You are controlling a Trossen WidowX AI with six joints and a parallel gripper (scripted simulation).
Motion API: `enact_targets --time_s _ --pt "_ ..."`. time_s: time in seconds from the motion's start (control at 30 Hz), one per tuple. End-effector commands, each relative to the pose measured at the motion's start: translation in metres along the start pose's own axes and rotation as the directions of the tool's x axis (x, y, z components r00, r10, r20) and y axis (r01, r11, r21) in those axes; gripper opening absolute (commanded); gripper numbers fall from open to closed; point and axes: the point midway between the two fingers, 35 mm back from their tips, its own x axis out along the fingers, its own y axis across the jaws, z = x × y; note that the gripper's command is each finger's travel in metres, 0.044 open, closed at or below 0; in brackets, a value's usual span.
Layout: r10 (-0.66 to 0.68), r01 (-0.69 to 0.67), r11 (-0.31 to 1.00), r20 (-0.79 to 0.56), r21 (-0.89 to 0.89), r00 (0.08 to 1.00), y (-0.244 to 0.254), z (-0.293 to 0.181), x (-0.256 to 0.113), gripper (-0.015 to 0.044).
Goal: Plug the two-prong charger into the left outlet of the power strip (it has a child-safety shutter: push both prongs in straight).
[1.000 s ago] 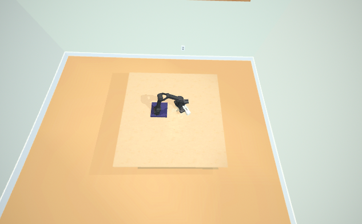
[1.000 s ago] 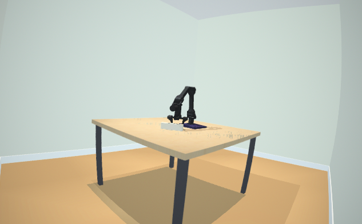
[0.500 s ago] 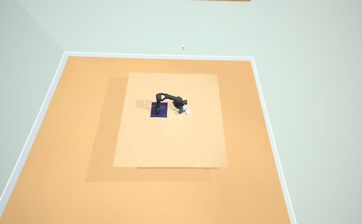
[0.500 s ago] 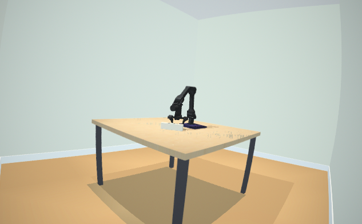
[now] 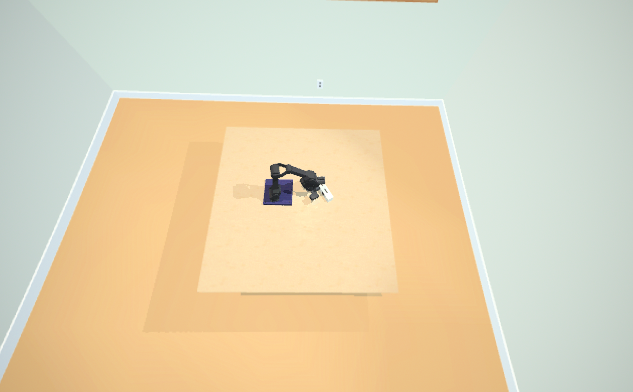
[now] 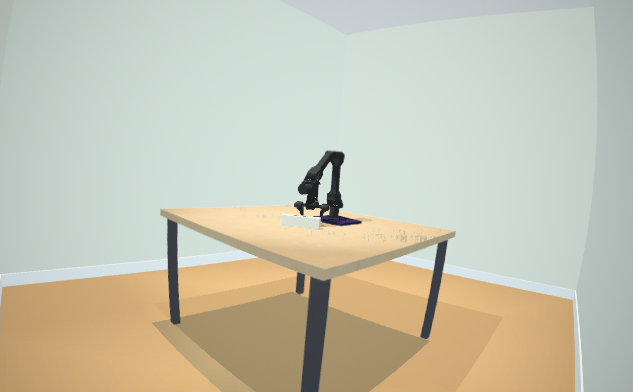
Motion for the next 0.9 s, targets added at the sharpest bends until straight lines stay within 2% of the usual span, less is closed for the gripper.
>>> enact_targets --time_s 0.0,0.23,0.5,0.57,0.87 --pt "-0.001 0.001 1.000 0.008 0.003 1.000 0.000 0.000 -0.001 0.0440" --pt "-0.049 0.011 0.993 0.329 0.116 0.943 -0.002 0.003 -0.038 0.0440" --pt "-0.128 -0.014 0.979 0.666 0.204 0.735 0.000 -0.002 -0.085 0.0440" --pt "-0.134 -0.017 0.978 0.689 0.208 0.712 0.000 -0.002 -0.089 0.0440" --pt "-0.134 -0.017 0.978 0.689 0.208 0.712 0.000 -0.002 -0.089 0.0440"
